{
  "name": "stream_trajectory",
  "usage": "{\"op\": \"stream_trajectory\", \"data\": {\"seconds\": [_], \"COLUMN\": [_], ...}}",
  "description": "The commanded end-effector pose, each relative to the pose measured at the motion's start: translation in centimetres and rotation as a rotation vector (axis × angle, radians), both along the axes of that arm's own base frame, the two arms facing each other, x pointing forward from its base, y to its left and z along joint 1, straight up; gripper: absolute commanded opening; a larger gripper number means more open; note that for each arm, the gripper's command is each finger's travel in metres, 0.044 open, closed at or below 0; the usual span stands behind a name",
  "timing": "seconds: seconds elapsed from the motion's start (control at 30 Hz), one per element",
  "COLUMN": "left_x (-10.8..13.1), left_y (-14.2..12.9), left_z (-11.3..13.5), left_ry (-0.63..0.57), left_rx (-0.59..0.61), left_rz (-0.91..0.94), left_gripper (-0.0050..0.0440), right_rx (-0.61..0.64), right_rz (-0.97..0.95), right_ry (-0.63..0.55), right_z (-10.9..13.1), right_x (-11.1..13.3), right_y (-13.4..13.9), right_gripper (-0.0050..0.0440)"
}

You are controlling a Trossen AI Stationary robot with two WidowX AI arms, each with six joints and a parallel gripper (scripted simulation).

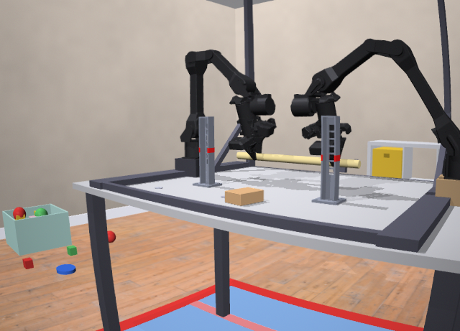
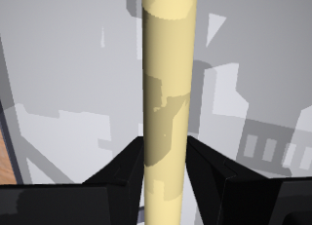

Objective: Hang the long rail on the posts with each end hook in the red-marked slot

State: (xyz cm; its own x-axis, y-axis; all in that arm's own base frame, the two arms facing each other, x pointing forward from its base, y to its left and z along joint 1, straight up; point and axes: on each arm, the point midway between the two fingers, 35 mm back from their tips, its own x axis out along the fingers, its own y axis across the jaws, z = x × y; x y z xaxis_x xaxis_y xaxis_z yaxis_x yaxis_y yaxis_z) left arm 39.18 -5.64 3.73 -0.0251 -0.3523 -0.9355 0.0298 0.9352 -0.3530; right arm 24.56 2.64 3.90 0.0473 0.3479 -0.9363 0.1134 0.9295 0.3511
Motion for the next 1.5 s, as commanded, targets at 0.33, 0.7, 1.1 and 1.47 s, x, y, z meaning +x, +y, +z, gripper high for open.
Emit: {"op": "stream_trajectory", "data": {"seconds": [0.33, 0.7, 1.1, 1.47], "left_x": [0.4, 0.6, 0.6, 0.6], "left_y": [0.0, 0.1, 0.1, 0.1], "left_z": [-0.3, -3.7, -5.2, -5.2], "left_ry": [-0.039, -0.039, -0.039, -0.039], "left_rx": [-0.006, -0.006, -0.006, -0.006], "left_rz": [-0.003, -0.003, -0.003, -0.003], "left_gripper": [-0.0050, -0.0050, -0.0050, -0.0050], "right_rx": [0.005, 0.005, 0.005, 0.005], "right_rz": [0.002, 0.002, 0.002, 0.002], "right_ry": [-0.016, -0.015, -0.015, -0.015], "right_z": [-1.2, -5.3, -6.4, -6.4], "right_x": [0.2, 0.2, 0.2, 0.2], "right_y": [0.0, 0.0, 0.0, 0.0], "right_gripper": [-0.0050, -0.0050, -0.0050, 0.0096]}}
